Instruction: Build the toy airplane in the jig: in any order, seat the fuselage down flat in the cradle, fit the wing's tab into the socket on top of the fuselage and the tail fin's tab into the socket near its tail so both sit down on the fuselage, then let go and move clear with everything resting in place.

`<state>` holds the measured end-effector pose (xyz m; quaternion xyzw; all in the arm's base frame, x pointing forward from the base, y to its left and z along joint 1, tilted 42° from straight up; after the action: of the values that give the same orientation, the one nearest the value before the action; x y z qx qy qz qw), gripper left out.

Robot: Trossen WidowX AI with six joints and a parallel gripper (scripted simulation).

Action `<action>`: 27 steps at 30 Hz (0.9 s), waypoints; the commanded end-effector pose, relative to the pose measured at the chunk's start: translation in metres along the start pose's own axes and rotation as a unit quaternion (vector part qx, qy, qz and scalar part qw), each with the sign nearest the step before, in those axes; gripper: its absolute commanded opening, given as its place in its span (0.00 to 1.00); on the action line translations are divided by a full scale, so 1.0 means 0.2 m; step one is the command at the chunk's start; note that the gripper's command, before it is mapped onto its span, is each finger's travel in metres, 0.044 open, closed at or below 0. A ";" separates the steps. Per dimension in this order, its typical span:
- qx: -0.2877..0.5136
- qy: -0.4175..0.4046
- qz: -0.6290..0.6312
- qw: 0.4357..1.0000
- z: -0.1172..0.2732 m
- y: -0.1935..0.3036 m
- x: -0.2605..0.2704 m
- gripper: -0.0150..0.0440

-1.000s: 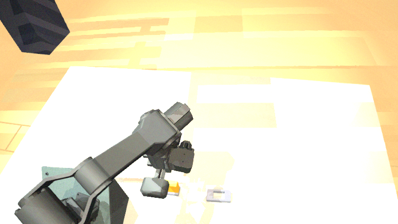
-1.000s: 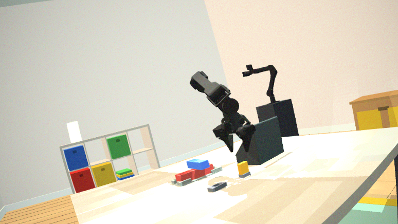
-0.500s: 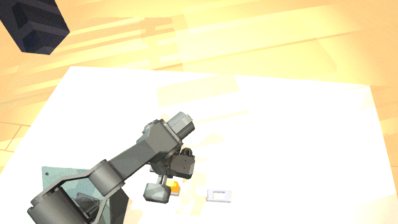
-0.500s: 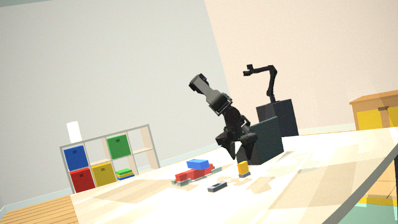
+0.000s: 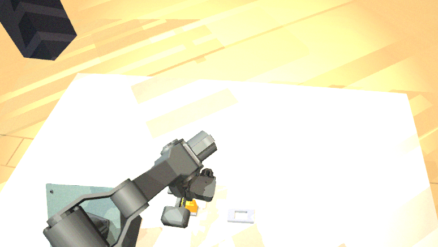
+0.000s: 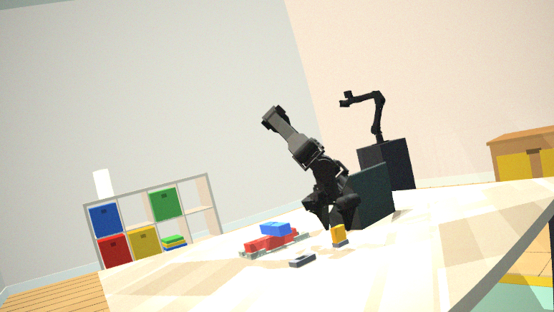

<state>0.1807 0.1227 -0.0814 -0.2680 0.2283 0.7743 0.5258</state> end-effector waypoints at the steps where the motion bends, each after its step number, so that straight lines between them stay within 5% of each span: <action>1: 0.000 0.003 0.003 1.000 -0.04 0.00 0.00 1.00; 14: 0.000 0.004 0.003 1.000 -0.12 0.01 -0.01 1.00; 27: 0.000 0.004 0.003 1.000 -0.12 0.01 -0.01 0.42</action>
<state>0.1832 0.1054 -0.0989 -0.2687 0.2307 0.7738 0.5253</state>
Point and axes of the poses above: the point midway between the two fingers, 35 mm back from their tips, its own z axis back along the fingers, its own x axis across the jaws, y = z × x, the point moved 2 cm from there along z, back along the fingers, and after that the axes turned 12 degrees about z, right-handed, at the moved point
